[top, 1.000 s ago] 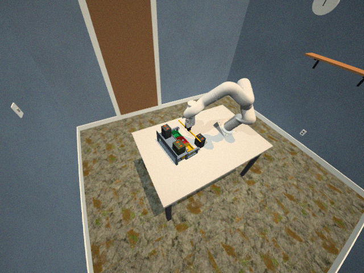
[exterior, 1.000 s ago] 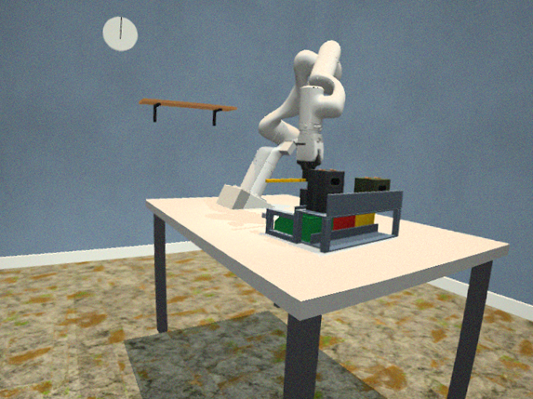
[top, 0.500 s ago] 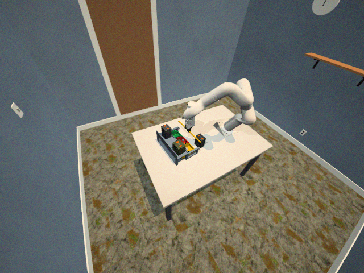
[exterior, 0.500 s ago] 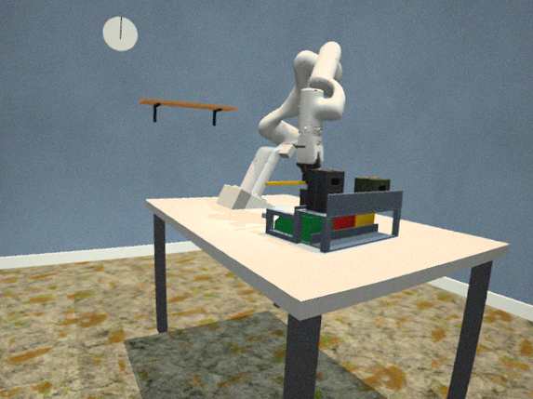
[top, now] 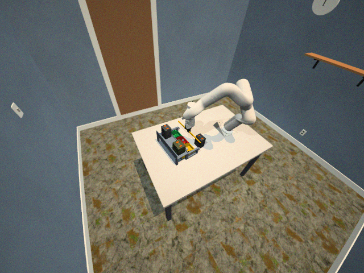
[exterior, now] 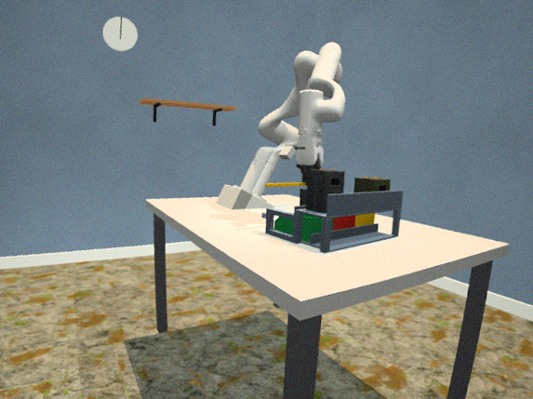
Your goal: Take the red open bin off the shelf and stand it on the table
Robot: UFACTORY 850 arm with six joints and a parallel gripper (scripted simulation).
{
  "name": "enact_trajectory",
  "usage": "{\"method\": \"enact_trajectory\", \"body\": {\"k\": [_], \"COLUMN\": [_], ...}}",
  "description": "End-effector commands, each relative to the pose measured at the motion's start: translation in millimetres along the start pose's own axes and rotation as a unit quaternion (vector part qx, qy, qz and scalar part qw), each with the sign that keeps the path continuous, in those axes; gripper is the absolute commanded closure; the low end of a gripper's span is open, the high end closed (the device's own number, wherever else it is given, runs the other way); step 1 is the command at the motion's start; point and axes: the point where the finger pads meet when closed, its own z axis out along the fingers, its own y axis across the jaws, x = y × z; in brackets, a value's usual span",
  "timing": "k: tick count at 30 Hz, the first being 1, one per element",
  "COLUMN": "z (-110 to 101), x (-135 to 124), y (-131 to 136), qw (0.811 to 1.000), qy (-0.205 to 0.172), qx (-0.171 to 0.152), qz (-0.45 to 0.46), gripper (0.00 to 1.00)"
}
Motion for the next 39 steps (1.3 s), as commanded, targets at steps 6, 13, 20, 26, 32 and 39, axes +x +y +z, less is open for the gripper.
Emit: {"method": "enact_trajectory", "body": {"k": [6, 13, 20, 26, 32, 39], "z": [1.1, 1.6, 1.7, 2.0, 2.0, 2.2], "x": [0.3, 0.2, 1.8, 8.0, 8.0, 12.6], "y": [-0.8, -0.8, 7.1, 38.5, 38.5, 61.8], "qw": [1.0, 1.0, 1.0, 1.0, 1.0, 1.0], "qy": [0.0, 0.0, 0.0, 0.0, 0.0, 0.001], "qx": [0.001, 0.001, 0.001, 0.001, 0.001, 0.001], "qz": [0.0, 0.0, 0.0, 0.0, 0.0, 0.0], "gripper": [1.0, 1.0, 1.0, 1.0, 1.0, 1.0]}}
